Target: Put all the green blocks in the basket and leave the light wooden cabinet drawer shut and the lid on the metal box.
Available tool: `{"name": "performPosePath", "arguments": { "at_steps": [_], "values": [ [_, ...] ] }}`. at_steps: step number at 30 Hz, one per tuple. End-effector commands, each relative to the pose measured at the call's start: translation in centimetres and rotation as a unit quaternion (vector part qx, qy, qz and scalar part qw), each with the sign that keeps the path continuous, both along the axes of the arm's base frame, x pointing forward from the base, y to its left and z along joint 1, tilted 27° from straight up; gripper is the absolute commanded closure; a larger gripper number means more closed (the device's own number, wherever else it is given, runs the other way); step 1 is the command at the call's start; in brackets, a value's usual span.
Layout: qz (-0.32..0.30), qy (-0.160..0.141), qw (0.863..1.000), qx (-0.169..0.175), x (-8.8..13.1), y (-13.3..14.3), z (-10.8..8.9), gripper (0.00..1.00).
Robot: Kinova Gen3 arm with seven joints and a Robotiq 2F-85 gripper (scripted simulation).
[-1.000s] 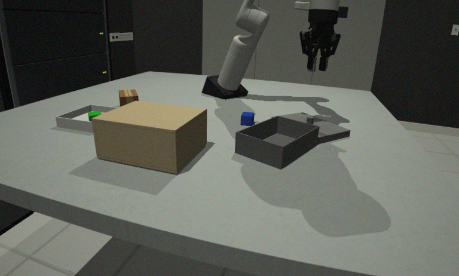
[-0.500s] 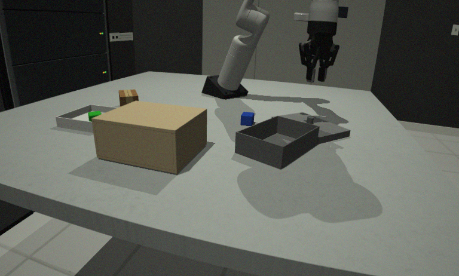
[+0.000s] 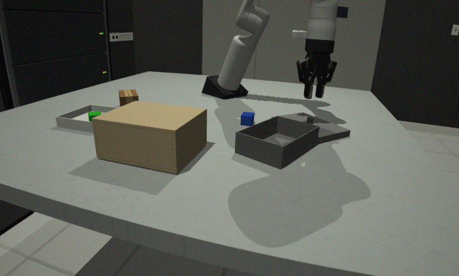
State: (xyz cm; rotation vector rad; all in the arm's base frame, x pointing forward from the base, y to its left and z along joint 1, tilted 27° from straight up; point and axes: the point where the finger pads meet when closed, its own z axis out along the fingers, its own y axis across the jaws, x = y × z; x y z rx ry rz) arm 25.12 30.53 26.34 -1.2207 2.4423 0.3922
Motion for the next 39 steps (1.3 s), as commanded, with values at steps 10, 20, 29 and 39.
{"name": "performPosePath", "arguments": {
  "at_steps": [10,20,29,39],
  "values": [
    [0.0,0.007,1.0,-0.003,0.5,1.2,-3.2,0.52],
    [0.003,0.007,1.0,-0.002,0.6,1.7,-4.0,0.52],
    [0.003,0.005,1.0,-0.001,0.6,1.8,-3.9,0.52],
    [0.003,0.005,1.0,-0.001,0.6,1.8,-3.9,0.52]
  ]
}}
